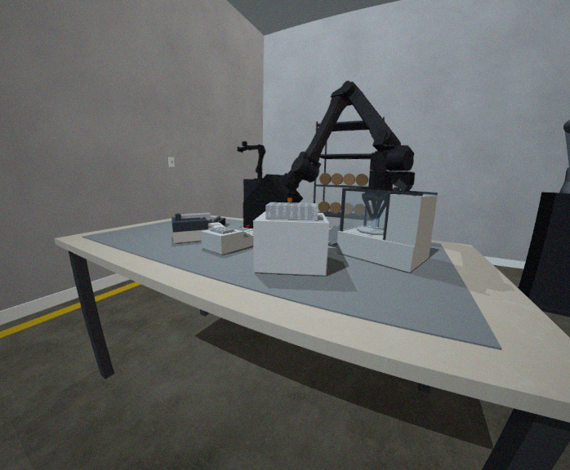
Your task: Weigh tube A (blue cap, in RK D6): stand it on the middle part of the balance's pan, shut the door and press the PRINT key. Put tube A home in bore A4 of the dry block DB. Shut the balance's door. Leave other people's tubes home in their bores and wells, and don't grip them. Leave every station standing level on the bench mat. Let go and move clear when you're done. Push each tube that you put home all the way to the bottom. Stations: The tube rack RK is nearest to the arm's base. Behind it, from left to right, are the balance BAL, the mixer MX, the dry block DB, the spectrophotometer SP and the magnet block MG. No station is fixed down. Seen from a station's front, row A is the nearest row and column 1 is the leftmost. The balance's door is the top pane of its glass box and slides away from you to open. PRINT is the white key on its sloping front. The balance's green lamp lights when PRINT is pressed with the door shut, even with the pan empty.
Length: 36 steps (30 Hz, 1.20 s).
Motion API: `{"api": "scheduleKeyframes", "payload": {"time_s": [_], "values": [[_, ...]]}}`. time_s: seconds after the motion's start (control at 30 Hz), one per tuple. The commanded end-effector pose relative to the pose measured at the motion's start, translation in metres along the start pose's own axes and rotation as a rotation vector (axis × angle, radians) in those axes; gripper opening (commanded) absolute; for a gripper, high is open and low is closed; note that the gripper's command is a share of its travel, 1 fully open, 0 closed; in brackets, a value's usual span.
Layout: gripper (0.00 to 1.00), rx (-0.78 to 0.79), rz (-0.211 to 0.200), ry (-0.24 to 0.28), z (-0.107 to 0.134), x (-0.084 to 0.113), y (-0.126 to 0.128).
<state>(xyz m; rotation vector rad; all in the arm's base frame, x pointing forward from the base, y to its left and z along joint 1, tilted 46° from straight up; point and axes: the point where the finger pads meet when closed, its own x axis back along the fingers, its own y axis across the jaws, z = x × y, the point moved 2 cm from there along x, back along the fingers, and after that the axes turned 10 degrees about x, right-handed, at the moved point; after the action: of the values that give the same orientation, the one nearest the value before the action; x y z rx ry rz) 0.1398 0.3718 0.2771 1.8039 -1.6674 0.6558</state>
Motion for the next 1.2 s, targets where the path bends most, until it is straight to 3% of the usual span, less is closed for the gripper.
{"api": "scheduleKeyframes", "payload": {"time_s": [0.0,0.1,0.13,1.17], "values": [[0.36,0.01,0.011,-0.027,-0.0125,0.007,-0.0012],[0.36,0.01,0.011,-0.027,-0.0125,0.007,-0.0012],[0.09,0.01,0.011,-0.027,-0.0125,0.007,-0.0012],[0.09,0.01,0.011,-0.027,-0.0125,0.007,-0.0012]]}}
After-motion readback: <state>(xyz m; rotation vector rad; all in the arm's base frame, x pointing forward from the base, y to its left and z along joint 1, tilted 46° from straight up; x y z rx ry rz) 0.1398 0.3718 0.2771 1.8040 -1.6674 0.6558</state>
